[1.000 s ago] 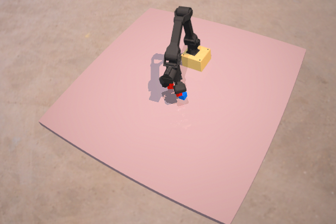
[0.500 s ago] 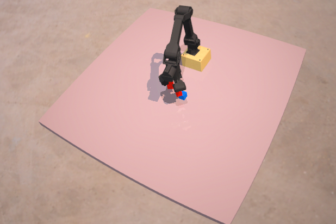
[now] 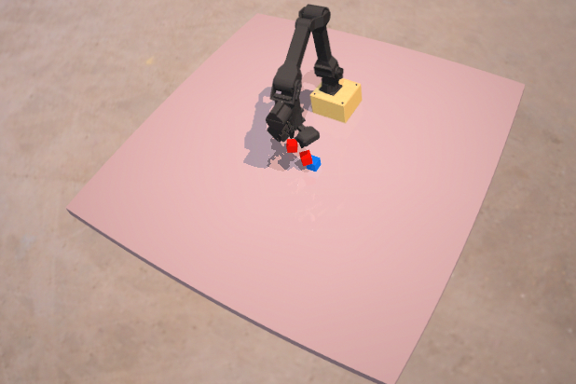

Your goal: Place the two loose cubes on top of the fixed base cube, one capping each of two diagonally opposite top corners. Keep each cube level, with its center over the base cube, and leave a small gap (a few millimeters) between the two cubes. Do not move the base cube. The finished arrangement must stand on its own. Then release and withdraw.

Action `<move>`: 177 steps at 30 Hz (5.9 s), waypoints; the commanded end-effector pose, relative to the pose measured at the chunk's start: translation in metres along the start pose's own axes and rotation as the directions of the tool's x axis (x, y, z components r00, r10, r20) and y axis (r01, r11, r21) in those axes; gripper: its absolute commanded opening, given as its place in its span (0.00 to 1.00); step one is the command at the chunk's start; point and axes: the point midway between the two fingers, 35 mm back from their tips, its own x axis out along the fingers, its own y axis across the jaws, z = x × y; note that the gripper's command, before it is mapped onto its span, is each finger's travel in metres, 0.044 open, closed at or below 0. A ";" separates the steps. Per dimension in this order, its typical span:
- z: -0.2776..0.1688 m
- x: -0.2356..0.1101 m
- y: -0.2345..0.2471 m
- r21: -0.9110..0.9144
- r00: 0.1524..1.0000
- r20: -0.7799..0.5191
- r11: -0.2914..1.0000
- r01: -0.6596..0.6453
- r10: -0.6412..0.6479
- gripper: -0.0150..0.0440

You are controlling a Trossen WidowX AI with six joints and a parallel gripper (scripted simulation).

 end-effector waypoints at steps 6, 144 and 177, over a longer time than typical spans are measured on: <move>-0.006 -0.013 -0.032 -0.355 1.000 -0.001 0.935 0.000 -0.001 0.70; -0.022 -0.021 0.002 -0.105 1.000 -0.003 0.994 -0.003 0.003 0.43; -0.038 0.008 0.049 0.399 1.000 -0.004 0.917 -0.008 0.011 0.43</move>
